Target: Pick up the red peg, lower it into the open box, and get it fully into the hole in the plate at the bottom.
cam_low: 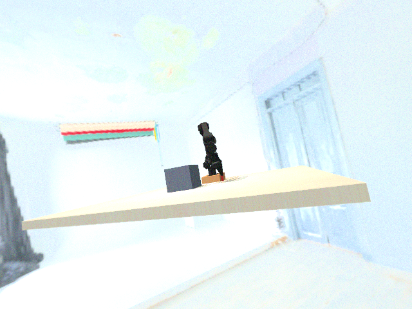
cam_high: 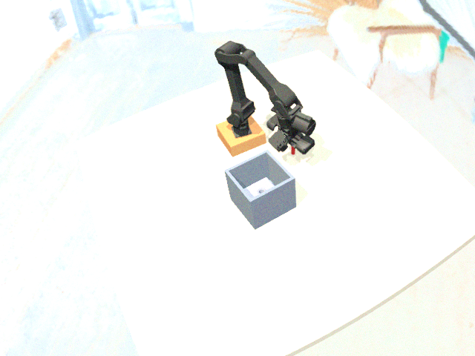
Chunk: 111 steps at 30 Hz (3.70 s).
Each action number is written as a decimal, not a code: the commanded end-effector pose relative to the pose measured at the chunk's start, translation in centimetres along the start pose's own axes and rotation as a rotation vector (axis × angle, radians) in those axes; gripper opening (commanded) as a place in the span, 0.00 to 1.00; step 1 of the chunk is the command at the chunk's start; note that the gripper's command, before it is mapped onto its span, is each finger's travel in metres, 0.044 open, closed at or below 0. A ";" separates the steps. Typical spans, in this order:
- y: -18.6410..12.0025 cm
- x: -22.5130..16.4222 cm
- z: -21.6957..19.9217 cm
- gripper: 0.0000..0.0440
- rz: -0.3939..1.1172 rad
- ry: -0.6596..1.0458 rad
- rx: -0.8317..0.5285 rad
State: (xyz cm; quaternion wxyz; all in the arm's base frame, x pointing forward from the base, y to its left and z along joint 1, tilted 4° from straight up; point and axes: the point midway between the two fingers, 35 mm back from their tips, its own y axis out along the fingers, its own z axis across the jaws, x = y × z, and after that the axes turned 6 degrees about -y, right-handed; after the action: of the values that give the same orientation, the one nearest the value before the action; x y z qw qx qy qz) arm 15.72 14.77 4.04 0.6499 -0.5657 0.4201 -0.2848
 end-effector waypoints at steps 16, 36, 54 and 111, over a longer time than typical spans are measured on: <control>-6.5 -1.2 2.9 0.00 0.053 -0.039 0.219; -16.6 2.8 3.8 0.00 -0.124 -0.072 0.413; -19.3 9.5 2.6 0.00 -0.257 0.049 0.346; -10.1 21.1 5.6 0.02 -0.135 0.069 0.192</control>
State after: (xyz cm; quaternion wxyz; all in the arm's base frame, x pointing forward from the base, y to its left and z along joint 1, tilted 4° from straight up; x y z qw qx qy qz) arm 31.75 -2.37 10.37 0.6636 -0.5136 0.3738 -0.3951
